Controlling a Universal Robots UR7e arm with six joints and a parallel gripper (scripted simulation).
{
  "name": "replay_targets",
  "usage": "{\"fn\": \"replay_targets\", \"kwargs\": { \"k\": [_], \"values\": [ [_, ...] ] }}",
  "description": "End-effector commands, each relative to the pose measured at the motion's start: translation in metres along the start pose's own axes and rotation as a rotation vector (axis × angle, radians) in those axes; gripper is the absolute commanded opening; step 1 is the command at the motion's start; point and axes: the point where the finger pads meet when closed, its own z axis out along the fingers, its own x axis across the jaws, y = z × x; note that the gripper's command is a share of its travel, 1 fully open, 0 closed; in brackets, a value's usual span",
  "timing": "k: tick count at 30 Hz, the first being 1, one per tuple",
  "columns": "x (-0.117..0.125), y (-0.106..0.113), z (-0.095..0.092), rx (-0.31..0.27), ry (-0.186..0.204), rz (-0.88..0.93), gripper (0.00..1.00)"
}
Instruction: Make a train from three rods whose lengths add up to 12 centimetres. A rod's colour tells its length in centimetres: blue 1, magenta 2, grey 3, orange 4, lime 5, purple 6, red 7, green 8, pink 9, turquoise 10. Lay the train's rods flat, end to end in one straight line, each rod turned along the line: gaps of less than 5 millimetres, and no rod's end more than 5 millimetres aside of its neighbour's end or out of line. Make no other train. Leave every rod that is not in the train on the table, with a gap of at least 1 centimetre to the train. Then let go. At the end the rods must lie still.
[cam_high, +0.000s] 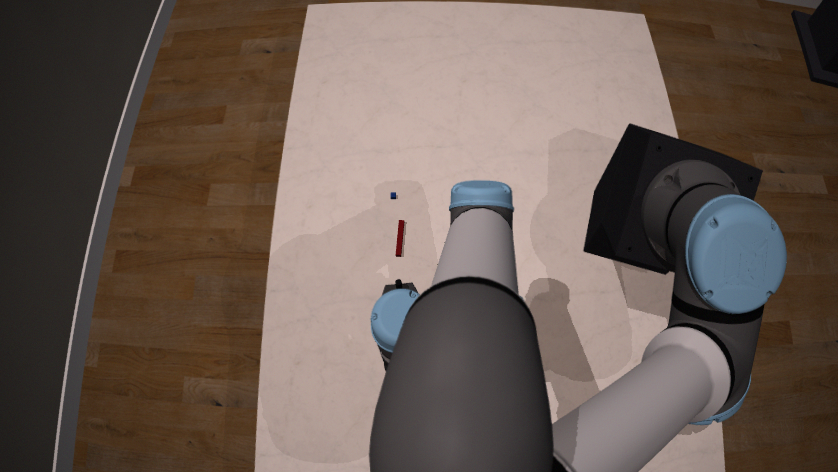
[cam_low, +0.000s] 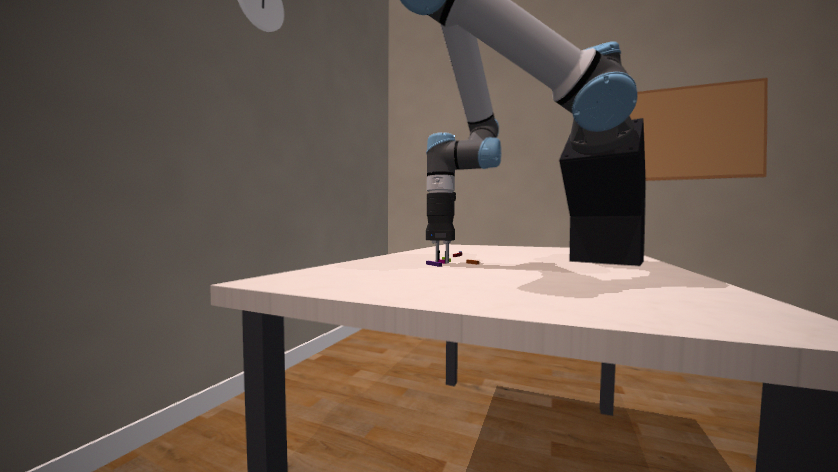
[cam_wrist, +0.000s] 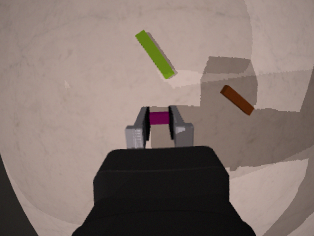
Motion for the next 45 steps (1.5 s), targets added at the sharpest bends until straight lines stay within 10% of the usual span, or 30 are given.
{"fn": "replay_targets", "kwargs": {
  "k": [1,22,45],
  "values": [
    [0.0,0.0,0.0,0.0,-0.001,0.0,0.4],
    [0.0,0.0,-0.007,0.0,-0.001,0.0,0.4],
    [0.0,0.0,-0.081,0.0,-0.001,0.0,0.4]
  ]
}}
